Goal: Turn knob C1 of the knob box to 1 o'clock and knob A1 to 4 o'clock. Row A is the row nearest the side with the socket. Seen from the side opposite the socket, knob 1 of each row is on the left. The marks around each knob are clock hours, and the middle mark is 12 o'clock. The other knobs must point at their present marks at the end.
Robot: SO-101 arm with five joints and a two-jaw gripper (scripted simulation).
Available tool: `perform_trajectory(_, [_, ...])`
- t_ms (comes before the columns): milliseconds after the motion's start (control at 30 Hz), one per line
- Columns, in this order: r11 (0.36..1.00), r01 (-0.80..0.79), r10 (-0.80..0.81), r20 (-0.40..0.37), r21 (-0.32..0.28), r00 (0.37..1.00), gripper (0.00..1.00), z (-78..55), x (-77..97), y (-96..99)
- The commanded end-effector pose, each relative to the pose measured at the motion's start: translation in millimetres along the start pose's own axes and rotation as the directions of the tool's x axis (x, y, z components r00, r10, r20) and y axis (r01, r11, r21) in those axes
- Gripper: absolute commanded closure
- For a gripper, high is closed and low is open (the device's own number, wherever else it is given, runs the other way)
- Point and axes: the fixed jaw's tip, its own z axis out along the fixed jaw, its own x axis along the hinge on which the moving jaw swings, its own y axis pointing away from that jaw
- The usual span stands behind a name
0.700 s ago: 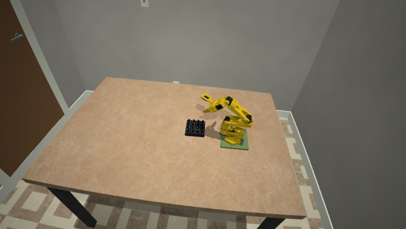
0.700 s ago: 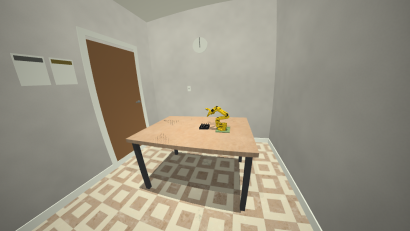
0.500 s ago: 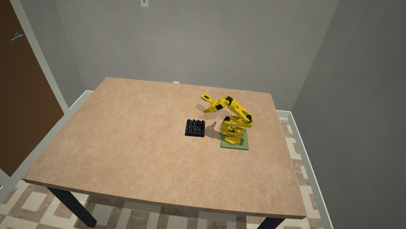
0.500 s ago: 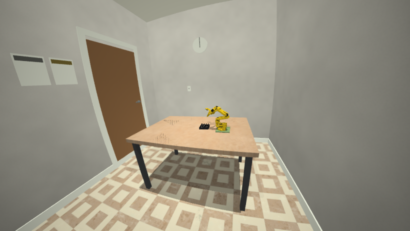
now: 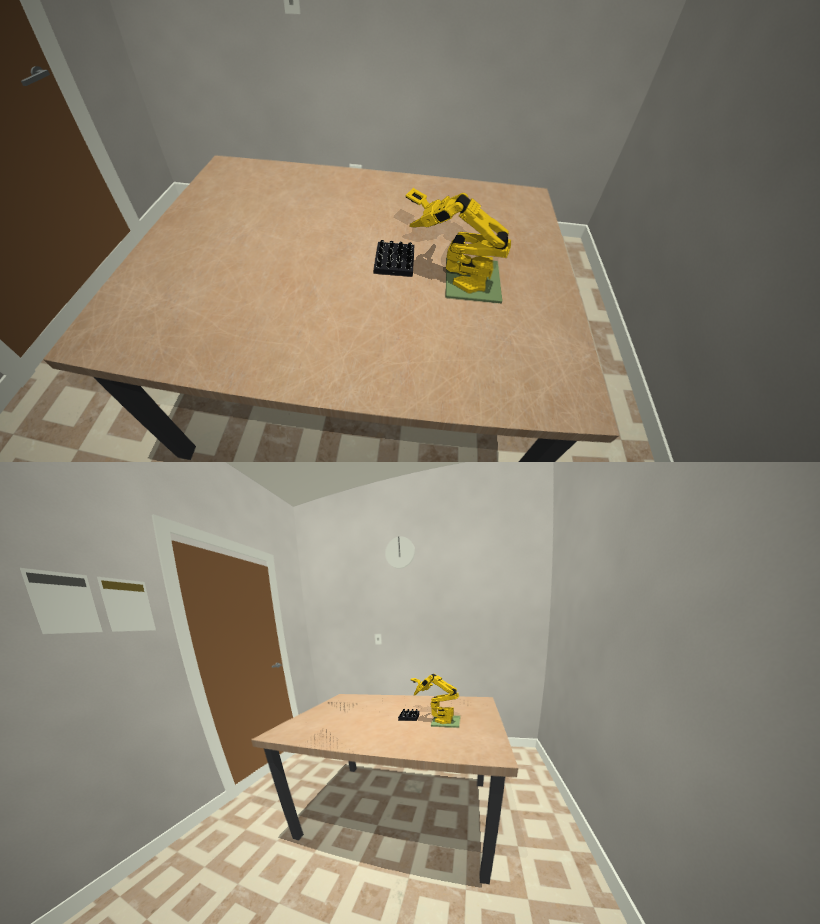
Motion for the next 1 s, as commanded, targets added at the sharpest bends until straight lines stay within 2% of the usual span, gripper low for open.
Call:
perform_trajectory(0, [1.0, -0.001, 0.001, -0.012, 0.001, 1.0, 0.6, 0.1, 0.9, -0.1])
perform_trajectory(133, [1.0, -0.001, 0.001, -0.058, 0.006, 0.998, 0.6, 1.1, 4.7, -0.5])
perform_trajectory(333, [1.0, 0.001, 0.002, -0.179, 0.02, 0.984, 0.6, 2.7, 14.7, -1.7])
perform_trajectory(400, [1.0, 0.001, 0.002, -0.179, 0.02, 0.984, 0.6, 2.7, 14.7, -1.7])
perform_trajectory(667, [0.999, 0.006, 0.007, -0.324, 0.037, 0.946, 0.6, 3.0, 26.4, -3.0])
perform_trajectory(967, [0.999, 0.007, 0.008, -0.354, 0.041, 0.935, 0.6, 2.8, 28.8, -3.3])
